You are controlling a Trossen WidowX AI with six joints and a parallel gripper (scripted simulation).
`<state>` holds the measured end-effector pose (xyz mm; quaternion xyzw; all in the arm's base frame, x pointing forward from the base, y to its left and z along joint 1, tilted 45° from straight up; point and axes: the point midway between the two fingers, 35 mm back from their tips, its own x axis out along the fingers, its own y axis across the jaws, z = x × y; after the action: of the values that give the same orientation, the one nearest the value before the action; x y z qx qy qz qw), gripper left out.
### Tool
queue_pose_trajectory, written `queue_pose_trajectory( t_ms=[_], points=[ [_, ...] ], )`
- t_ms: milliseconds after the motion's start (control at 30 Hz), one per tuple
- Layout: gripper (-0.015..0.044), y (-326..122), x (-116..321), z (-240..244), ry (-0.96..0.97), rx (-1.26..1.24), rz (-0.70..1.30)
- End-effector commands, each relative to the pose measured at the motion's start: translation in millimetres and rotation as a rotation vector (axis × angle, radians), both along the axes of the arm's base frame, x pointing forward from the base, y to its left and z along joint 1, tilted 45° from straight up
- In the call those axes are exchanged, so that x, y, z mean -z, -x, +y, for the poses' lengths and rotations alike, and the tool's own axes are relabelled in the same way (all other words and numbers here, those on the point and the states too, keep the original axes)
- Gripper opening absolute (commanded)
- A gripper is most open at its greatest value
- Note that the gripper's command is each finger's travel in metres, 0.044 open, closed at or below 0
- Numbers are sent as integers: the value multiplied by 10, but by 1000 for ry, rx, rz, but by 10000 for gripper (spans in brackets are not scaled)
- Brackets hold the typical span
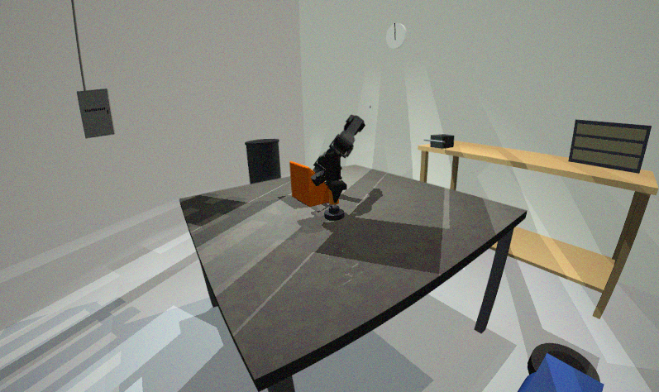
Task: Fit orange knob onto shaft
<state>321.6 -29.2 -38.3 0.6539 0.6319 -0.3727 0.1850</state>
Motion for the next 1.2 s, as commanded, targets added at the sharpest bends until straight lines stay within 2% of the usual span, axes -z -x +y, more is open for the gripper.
queue_pose_trajectory(
  t_ms=[0, 167, 367, 1167],
  points=[
    [0, -10, -27, -15, -2, 5, 0],
    [0, -15, -38, -24, 0, 23, 17],
    [0, -10, -21, -26, 14, 156, 144],
    [0, -11, -27, -14, 14, 156, 144]
  ],
)
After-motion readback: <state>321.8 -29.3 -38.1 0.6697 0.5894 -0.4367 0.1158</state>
